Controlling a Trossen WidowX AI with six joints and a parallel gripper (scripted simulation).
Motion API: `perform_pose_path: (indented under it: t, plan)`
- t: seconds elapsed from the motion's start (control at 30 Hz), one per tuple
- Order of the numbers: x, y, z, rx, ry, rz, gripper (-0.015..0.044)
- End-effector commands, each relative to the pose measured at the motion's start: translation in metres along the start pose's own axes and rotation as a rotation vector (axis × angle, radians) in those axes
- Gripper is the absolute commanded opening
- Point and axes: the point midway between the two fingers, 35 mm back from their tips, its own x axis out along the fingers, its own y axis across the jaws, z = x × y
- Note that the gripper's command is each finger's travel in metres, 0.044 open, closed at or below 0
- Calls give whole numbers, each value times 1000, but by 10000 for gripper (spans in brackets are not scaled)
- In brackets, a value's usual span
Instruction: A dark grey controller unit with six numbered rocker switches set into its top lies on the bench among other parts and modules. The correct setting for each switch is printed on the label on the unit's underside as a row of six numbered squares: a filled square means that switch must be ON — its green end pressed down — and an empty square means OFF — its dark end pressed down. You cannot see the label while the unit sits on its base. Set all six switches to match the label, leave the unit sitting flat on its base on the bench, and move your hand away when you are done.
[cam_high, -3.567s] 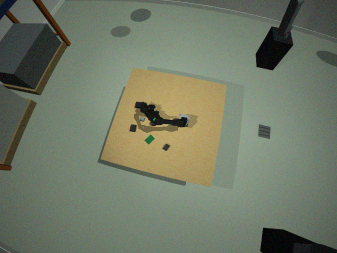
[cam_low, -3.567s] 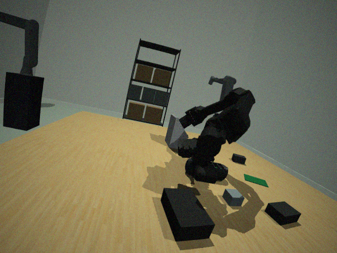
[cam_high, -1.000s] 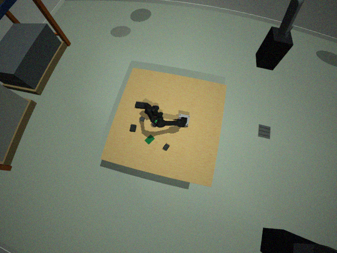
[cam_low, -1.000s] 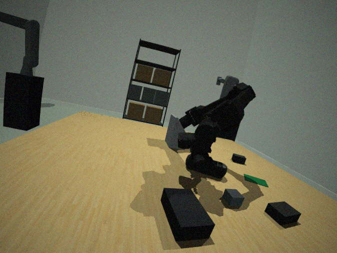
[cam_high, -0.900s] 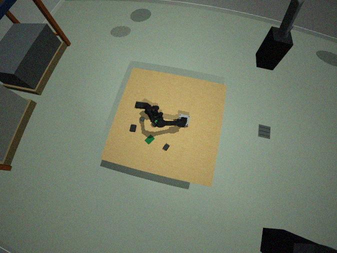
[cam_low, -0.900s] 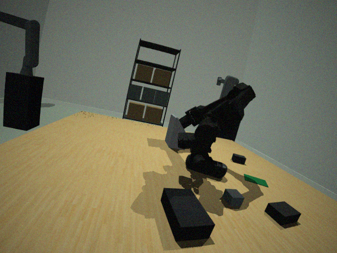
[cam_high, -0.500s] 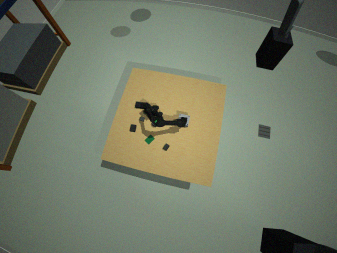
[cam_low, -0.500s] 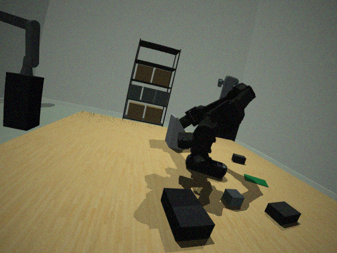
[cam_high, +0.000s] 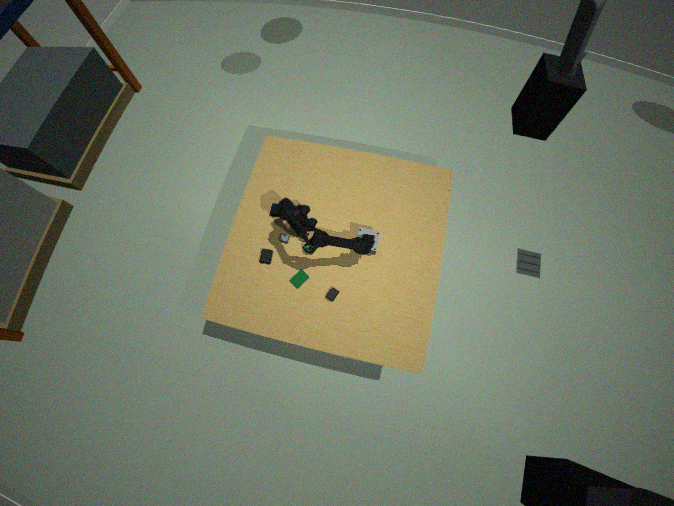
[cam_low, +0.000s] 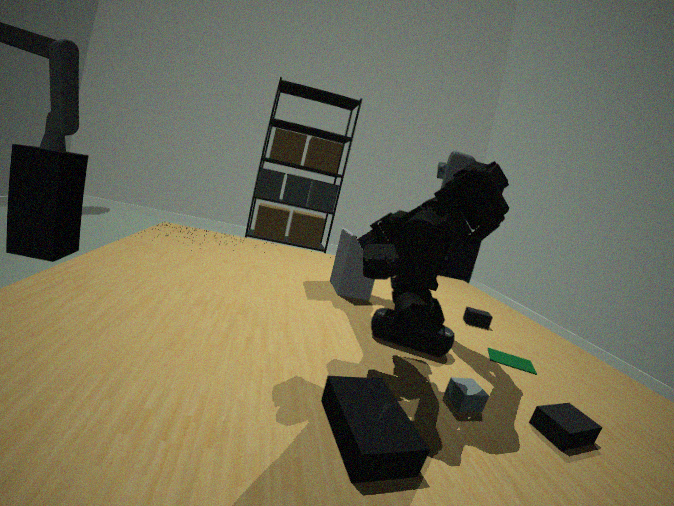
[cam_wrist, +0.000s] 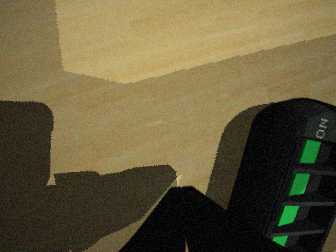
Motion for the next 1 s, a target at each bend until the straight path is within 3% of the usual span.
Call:
perform_pose_path:
  t: [0.0,0.17,0.97]
  plan:
    - [5,-20,8,136,43,-8,0]
    - [12,-43,13,279,86,-11,0]
    - [41,-34,13,279,86,-10,0]
